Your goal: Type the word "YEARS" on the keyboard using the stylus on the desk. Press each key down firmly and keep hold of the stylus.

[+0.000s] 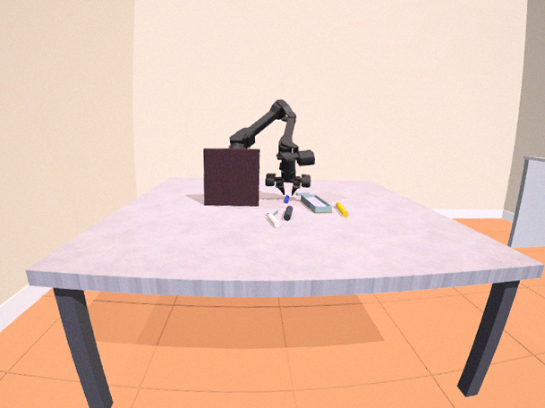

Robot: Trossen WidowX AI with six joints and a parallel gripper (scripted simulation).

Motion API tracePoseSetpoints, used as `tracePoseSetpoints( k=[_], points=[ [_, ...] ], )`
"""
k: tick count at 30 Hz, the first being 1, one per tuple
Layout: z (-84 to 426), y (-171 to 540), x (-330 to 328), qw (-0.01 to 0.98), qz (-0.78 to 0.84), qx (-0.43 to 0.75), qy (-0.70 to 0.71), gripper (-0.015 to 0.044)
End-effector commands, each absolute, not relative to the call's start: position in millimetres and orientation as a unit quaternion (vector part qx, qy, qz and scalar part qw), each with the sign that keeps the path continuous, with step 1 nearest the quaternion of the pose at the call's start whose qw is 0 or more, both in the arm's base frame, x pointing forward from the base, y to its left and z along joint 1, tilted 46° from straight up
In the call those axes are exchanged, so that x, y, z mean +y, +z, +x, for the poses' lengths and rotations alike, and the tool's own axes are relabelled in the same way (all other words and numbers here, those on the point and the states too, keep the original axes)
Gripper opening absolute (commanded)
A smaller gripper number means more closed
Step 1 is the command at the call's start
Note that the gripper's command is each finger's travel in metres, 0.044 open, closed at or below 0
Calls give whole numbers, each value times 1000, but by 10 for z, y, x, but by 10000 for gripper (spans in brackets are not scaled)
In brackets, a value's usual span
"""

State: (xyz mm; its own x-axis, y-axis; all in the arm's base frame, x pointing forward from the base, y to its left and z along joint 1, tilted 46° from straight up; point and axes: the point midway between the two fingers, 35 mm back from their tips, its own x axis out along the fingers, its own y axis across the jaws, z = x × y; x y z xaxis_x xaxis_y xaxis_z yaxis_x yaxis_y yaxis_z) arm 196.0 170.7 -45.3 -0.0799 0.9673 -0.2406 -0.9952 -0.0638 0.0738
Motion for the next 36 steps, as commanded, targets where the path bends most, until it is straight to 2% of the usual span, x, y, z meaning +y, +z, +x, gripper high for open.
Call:
tracePoseSetpoints(
  k=[1, 26, 31, 36],
  points=[
    [1922, -483, 1735, 674, -58, 114, 728, 150],
    [1908, -555, 1810, 674, -58, 114, 728, 150],
    [1920, -542, 1808, 674, -59, 110, 728, 19],
    [1920, -542, 1808, 674, -59, 110, 728, 0]
  ],
)
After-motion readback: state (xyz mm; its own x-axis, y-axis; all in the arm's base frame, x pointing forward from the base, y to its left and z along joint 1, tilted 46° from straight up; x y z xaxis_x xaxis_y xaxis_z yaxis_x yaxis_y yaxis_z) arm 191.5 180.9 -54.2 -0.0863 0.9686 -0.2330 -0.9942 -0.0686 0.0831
